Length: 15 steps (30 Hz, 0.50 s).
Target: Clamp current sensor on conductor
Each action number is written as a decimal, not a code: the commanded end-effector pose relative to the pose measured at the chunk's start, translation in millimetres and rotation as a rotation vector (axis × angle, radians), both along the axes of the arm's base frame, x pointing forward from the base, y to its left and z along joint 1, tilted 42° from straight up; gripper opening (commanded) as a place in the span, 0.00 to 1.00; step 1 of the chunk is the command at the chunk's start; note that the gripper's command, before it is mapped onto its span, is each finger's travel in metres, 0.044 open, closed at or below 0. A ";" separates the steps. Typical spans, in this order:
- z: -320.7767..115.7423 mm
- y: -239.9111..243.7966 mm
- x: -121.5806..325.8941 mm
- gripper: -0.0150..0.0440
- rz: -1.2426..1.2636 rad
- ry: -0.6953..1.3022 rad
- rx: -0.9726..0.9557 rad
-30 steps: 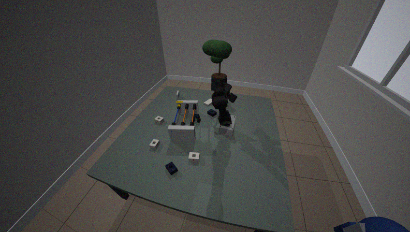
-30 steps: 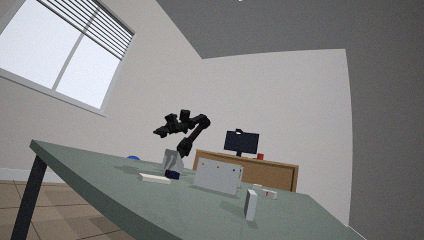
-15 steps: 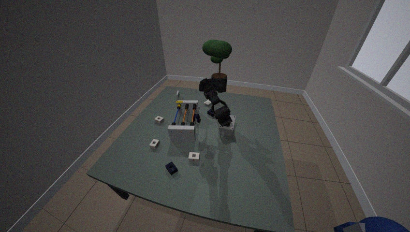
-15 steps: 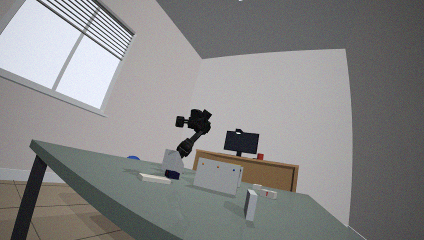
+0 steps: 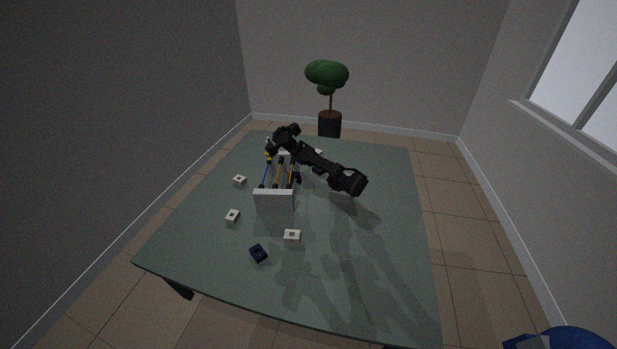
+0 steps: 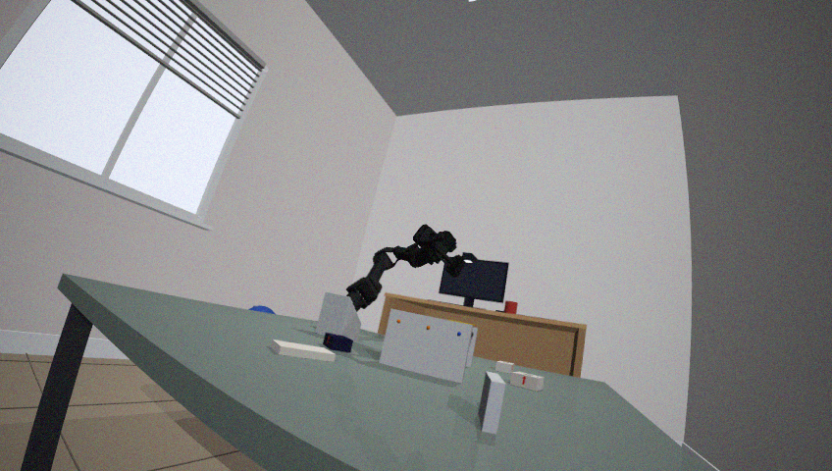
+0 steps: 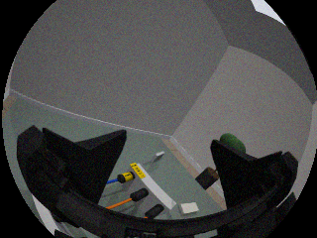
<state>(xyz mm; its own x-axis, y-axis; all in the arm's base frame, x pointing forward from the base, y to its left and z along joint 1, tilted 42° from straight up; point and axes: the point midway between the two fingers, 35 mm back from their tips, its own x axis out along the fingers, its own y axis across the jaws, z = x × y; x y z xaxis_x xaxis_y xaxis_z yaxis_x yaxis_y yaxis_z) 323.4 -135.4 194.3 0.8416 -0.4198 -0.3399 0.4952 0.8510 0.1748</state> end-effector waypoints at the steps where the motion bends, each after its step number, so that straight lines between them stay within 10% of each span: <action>1: 54.5 55.3 9.4 1.00 0.209 -0.132 -0.119; 15: 128.6 135.4 -7.6 1.00 0.483 -0.346 -0.275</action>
